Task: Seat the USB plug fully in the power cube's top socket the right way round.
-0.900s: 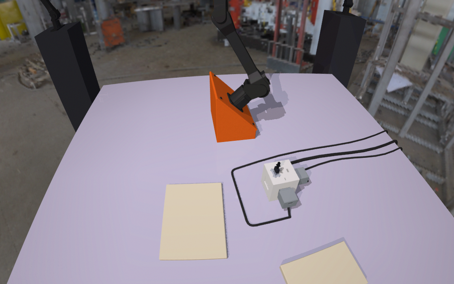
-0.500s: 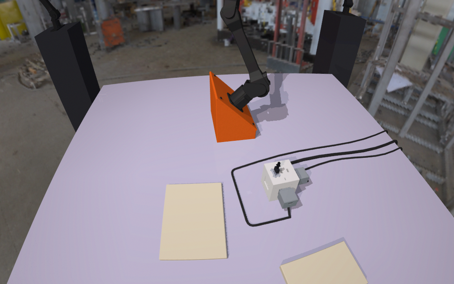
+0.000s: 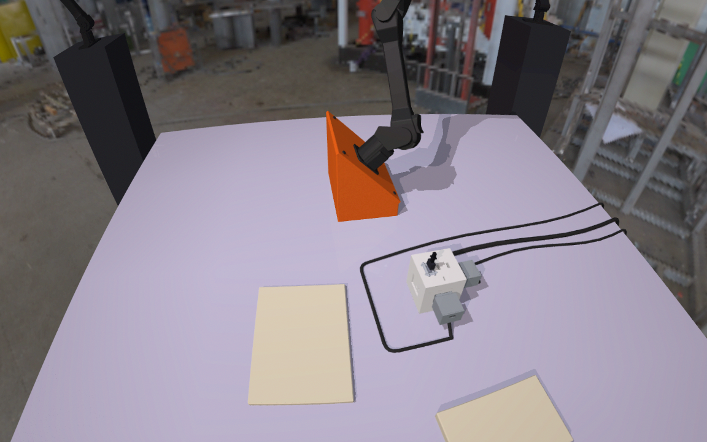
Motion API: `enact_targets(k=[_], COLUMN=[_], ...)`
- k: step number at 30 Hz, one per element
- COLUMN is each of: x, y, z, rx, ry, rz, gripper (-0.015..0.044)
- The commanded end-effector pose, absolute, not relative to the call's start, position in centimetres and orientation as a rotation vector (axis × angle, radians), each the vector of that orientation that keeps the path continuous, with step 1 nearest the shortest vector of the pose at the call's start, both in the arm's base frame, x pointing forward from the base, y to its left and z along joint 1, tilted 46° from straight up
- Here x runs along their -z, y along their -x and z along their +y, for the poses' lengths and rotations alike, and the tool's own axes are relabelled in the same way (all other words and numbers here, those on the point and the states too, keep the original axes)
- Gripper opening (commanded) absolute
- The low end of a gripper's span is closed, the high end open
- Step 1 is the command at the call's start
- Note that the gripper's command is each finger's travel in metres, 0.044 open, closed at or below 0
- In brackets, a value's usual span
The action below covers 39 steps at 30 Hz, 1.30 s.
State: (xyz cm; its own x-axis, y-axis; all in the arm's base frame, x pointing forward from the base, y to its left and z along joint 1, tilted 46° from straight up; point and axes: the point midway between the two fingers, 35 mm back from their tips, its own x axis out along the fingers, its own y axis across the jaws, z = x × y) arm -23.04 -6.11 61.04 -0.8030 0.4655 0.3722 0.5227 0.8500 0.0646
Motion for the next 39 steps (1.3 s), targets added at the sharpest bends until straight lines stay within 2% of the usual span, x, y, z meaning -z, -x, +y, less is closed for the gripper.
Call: enact_targets(k=[1,12,22,28,39], x=[-63.3,-65.2,-62.0,-58.0,-48.2], y=[19.0,7.2,-5.9,-14.1,-27.5], z=[-0.2,10.1,17.7,20.0,19.5], rx=[-0.088,-0.687,-1.034,-1.114,-1.067], ry=[0.805,0.752,0.599,0.502,0.211], rz=[-2.509,-1.949,-1.319,-0.917,-0.235], gripper=[0.0440,0.0440,0.0440,0.0440,0.0440])
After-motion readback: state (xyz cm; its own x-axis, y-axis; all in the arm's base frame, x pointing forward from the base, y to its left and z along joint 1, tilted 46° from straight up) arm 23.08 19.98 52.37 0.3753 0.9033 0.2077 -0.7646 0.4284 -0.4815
